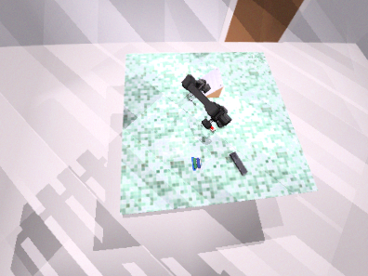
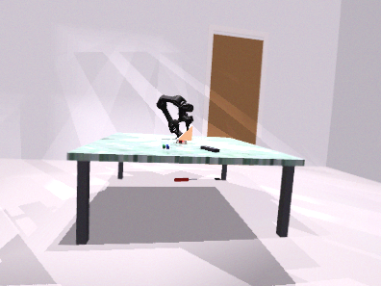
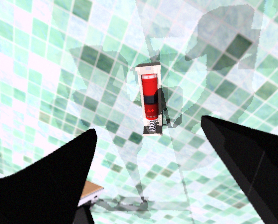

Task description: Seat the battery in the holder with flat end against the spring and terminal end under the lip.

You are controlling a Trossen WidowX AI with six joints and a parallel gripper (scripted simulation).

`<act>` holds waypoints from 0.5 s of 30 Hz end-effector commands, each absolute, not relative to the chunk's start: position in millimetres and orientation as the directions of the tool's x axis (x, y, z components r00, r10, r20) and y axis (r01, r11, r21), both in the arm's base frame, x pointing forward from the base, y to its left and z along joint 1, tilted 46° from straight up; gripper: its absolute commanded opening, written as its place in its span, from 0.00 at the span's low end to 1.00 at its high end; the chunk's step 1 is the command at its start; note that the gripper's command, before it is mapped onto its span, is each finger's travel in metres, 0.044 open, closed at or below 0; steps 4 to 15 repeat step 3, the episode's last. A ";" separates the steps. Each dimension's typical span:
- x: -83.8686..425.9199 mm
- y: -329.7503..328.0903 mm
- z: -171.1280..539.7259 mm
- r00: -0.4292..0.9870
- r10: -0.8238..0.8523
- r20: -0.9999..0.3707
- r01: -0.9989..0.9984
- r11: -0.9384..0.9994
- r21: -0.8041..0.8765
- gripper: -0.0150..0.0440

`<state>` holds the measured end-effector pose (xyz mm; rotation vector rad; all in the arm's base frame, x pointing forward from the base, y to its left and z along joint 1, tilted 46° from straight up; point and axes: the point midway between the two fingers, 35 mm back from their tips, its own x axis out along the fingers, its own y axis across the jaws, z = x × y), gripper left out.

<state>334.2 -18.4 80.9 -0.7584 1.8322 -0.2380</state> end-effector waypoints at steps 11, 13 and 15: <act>333.9 -18.0 80.6 -0.213 -0.599 -0.772 -0.379 0.779 -0.500 1.00; 333.9 -18.0 80.6 -0.213 -0.599 -0.772 -0.379 0.779 -0.500 1.00; 333.9 -18.0 80.6 -0.213 -0.599 -0.772 -0.379 0.779 -0.500 1.00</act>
